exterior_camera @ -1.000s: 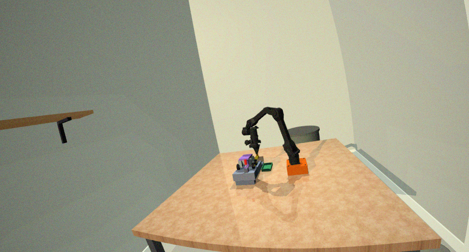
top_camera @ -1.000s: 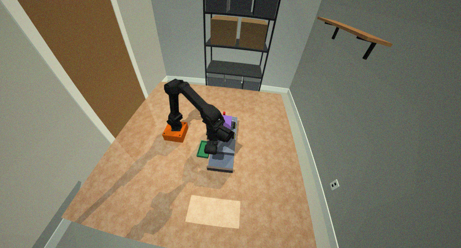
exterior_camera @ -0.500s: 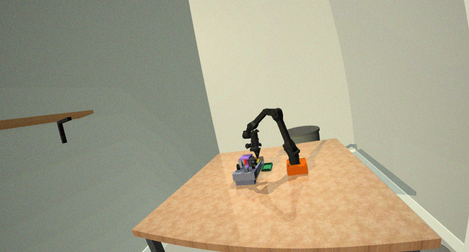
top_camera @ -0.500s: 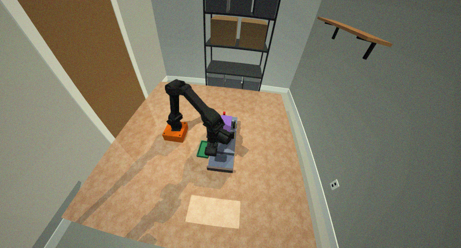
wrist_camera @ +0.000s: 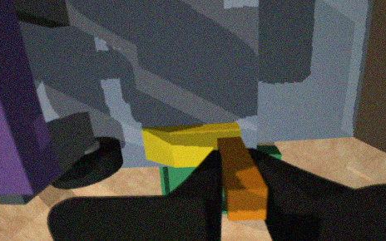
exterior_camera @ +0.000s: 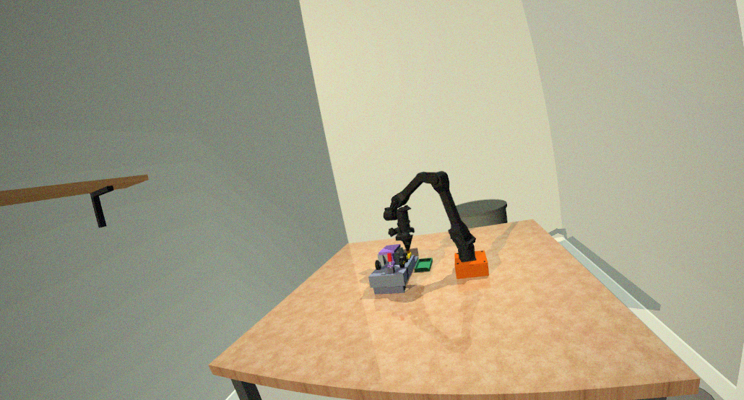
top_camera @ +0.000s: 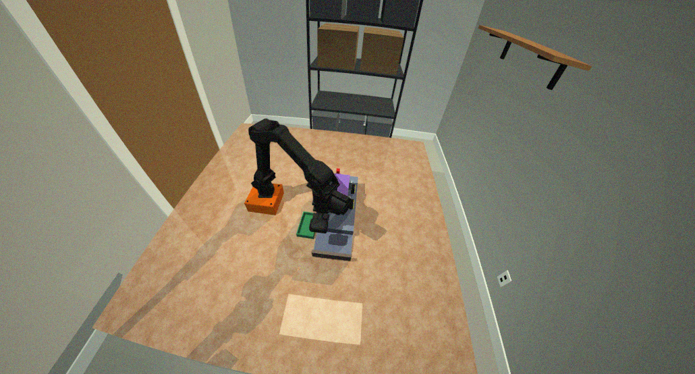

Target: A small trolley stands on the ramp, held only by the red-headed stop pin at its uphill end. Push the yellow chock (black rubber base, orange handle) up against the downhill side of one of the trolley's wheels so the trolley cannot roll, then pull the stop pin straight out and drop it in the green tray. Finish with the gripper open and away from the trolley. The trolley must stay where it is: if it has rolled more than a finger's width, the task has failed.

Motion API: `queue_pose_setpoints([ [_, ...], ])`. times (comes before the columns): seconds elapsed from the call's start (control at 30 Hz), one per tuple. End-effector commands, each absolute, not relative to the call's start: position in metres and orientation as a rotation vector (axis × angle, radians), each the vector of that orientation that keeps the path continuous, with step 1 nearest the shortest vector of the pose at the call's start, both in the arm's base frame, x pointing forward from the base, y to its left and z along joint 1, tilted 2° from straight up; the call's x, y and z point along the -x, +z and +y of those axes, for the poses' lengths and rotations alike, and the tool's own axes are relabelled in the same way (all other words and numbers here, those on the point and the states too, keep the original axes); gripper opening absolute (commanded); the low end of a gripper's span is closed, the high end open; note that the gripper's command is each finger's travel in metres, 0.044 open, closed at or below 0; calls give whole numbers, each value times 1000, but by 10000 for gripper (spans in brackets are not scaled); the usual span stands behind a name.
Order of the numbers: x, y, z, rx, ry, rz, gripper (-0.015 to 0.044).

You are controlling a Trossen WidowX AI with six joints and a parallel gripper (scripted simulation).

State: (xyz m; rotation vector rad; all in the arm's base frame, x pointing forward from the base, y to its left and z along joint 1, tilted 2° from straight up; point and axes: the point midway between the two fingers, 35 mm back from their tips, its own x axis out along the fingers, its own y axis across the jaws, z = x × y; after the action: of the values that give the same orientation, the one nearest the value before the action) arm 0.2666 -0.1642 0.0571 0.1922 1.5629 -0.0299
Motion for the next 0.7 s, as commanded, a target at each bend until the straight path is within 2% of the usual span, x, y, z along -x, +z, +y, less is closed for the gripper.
queue_pose_setpoints([
  [0.0,-267,58,-159,-198,-27,1564,0],
  [0.67,-271,61,-145,-199,-26,1563,0],
])
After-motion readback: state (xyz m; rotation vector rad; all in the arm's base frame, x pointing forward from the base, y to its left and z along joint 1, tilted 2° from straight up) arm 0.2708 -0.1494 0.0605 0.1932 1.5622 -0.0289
